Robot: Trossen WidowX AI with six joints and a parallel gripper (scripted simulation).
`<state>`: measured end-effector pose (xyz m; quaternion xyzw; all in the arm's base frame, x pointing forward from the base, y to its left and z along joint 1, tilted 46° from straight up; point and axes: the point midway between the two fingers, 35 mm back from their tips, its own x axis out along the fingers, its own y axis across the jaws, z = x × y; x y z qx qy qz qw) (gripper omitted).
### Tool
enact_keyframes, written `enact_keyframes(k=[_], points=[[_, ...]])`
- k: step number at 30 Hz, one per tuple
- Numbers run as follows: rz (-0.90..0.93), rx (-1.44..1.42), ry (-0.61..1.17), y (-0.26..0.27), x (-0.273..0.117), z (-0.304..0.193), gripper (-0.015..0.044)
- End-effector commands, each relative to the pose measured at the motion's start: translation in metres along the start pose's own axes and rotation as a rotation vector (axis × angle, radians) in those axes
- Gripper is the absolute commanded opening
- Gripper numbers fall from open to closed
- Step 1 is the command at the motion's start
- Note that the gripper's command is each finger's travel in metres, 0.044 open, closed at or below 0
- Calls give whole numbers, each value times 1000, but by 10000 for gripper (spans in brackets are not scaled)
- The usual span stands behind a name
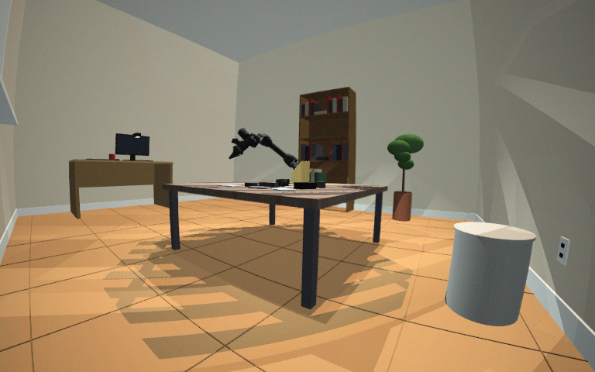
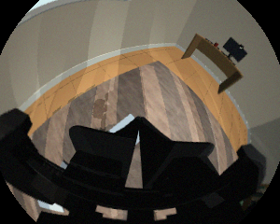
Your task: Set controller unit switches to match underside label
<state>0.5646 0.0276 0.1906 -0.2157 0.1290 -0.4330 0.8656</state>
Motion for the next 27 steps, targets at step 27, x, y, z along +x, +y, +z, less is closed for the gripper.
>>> enact_keyframes(k=[27], points=[[376, -1065, 501, -36, -231, -366, 0]])
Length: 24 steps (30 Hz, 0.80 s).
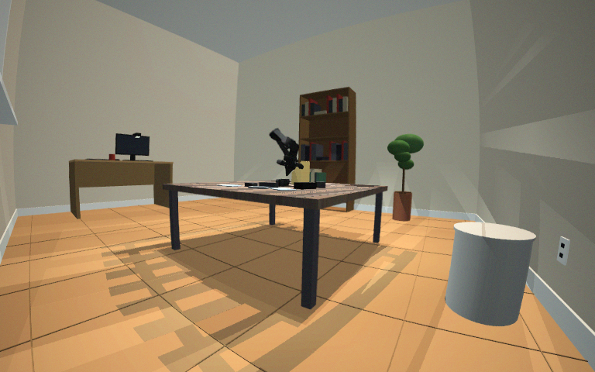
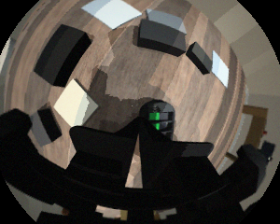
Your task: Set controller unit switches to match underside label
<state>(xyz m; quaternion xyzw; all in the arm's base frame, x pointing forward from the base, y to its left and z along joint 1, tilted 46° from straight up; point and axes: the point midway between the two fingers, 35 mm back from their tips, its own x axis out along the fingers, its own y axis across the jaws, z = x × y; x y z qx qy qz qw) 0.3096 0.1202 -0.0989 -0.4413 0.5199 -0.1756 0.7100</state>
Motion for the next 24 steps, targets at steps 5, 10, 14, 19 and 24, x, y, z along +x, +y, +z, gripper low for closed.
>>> enact_keyframes(k=[5, 10, 14, 19, 24], points=[[-111, -215, 213, -6, -11, -101, 0], [-111, -215, 213, -6, -11, -101, 0], [-111, -215, 213, -5, -8, -102, 0], [-111, -215, 213, -4, 0, -103, 0], [-110, -215, 213, -2, 8, -105, 0]])
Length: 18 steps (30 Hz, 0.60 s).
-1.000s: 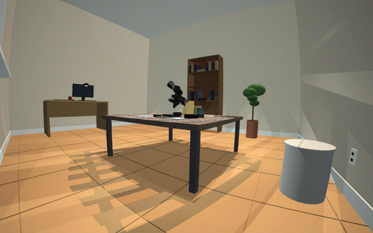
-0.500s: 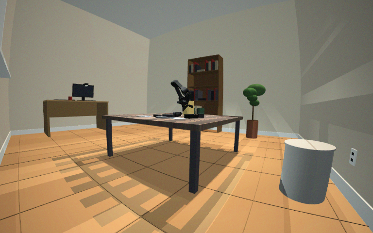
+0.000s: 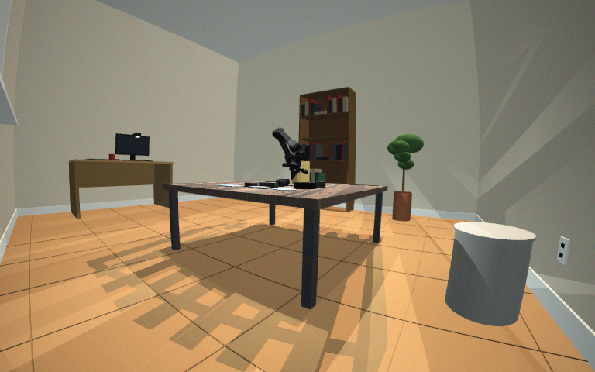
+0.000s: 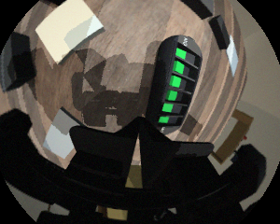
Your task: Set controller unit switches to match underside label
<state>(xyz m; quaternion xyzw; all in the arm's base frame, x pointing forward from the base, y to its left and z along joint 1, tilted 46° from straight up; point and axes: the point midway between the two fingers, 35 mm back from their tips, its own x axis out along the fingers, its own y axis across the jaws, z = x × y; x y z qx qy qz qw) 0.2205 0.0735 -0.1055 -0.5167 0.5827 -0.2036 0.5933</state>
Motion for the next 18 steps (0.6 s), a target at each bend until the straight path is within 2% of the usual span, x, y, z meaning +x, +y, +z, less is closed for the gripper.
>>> enact_keyframes(k=[1, 18], points=[[-7, -11, 3, 1, 8, -2, 0], [-10, -10, 5, 8, 35, -3, 0]])
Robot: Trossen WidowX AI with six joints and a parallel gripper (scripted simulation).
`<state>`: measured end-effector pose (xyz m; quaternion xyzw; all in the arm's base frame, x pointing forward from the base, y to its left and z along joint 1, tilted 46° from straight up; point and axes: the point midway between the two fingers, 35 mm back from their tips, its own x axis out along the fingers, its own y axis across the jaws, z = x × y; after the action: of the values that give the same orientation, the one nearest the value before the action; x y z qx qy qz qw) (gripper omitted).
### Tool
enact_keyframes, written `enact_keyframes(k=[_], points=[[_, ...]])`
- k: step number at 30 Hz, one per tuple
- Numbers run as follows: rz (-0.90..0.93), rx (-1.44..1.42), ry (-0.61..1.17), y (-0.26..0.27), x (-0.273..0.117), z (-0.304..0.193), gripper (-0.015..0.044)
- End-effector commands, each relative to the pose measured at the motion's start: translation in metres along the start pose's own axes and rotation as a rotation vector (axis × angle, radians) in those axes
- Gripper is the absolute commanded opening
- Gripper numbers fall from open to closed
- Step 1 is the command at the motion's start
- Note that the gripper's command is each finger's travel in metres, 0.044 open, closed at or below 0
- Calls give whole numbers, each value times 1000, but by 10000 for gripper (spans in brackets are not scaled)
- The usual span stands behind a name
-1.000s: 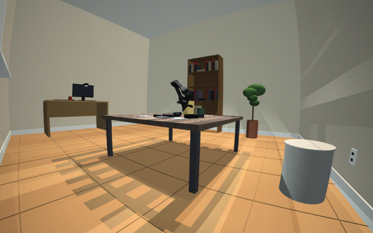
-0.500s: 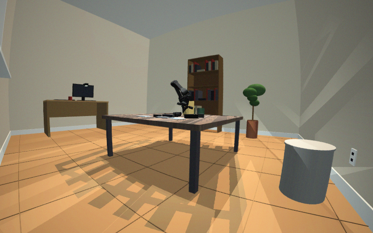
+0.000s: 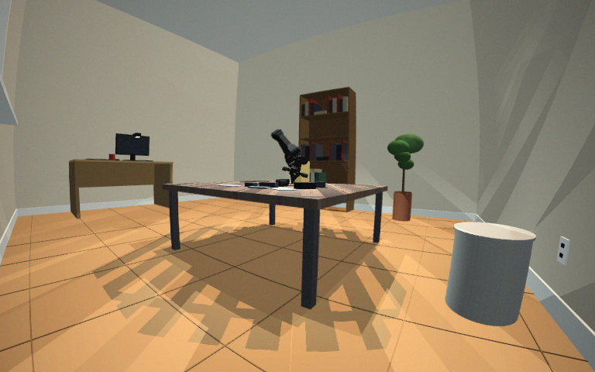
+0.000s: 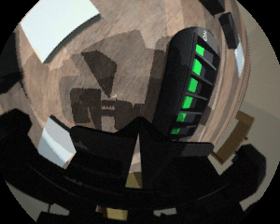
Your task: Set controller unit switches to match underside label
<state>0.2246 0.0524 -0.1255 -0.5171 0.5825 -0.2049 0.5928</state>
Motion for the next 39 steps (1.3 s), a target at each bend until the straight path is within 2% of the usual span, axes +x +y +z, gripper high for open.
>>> enact_keyframes(k=[1, 39], points=[[-8, -10, 4, 1, 8, -3, 0], [-10, -10, 4, -10, 15, -4, 0]])
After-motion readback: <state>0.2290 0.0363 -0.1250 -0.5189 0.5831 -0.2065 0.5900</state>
